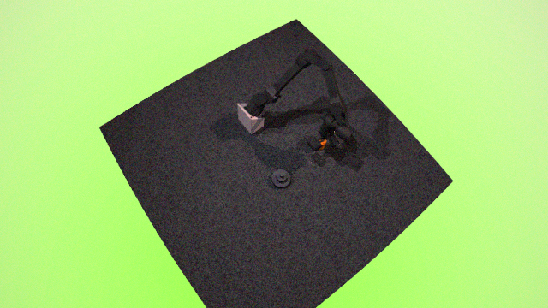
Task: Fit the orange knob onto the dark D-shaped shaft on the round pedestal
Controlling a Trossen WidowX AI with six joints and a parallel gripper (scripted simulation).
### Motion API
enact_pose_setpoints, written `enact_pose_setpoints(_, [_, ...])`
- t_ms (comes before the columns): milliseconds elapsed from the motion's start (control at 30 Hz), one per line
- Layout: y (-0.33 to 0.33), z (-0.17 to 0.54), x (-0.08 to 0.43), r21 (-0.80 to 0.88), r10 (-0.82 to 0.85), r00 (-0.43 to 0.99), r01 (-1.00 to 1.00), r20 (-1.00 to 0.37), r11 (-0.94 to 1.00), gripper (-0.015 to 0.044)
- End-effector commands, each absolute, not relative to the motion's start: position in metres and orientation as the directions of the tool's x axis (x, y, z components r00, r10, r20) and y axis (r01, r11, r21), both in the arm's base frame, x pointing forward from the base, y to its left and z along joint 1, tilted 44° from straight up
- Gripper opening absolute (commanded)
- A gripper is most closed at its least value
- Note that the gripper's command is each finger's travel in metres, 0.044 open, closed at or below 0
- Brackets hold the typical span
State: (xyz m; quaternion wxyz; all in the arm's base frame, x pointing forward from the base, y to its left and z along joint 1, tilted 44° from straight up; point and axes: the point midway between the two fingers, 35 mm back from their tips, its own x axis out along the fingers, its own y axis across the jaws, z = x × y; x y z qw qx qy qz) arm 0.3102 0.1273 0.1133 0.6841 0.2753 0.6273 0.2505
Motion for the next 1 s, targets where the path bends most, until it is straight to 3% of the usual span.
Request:
enact_pose_setpoints(0, [0.132, 0.106, 0.310, 0.689, 0.686, 0.084, 0.010, -0.723, 0.725, 0.0440])
enact_pose_setpoints(667, [0.153, 0.086, 0.311, 0.692, 0.689, 0.084, 0.010, -0.720, 0.722, 0.0440])
enact_pose_setpoints(967, [0.153, 0.086, 0.311, 0.692, 0.689, 0.084, 0.010, -0.720, 0.722, 0.0204])
